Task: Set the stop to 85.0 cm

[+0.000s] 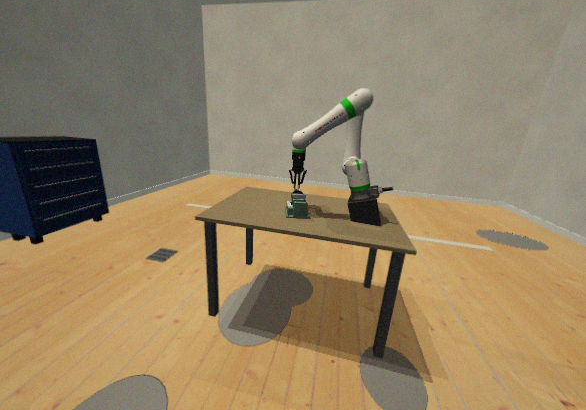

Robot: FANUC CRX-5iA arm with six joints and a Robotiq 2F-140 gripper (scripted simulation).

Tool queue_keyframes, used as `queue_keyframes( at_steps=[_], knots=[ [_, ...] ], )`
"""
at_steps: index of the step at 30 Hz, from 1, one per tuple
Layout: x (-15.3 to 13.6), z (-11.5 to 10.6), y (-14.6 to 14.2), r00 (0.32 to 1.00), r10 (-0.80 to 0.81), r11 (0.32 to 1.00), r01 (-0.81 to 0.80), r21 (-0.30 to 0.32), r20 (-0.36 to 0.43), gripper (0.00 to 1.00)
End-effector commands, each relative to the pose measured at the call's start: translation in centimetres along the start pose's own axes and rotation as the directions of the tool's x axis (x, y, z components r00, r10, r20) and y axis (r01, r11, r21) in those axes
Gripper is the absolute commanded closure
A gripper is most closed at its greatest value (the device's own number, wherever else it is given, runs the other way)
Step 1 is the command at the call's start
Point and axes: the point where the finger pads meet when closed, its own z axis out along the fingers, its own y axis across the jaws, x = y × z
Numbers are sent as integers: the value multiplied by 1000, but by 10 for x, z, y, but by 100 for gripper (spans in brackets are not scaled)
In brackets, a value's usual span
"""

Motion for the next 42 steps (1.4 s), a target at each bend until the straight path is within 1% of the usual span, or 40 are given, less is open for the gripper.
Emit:
queue_keyframes(
  at_steps=[1, 23, 42],
  knots=[
    [0, 0, 0, 1000, 0, 1000, 0, 0, 0, 96],
    [0, 4, -10, 1000, 0, 1000, 0, 0, 0, 96],
    [0, 13, -20, 1000, 0, 1000, 0, 0, 0, 96]
  ],
)
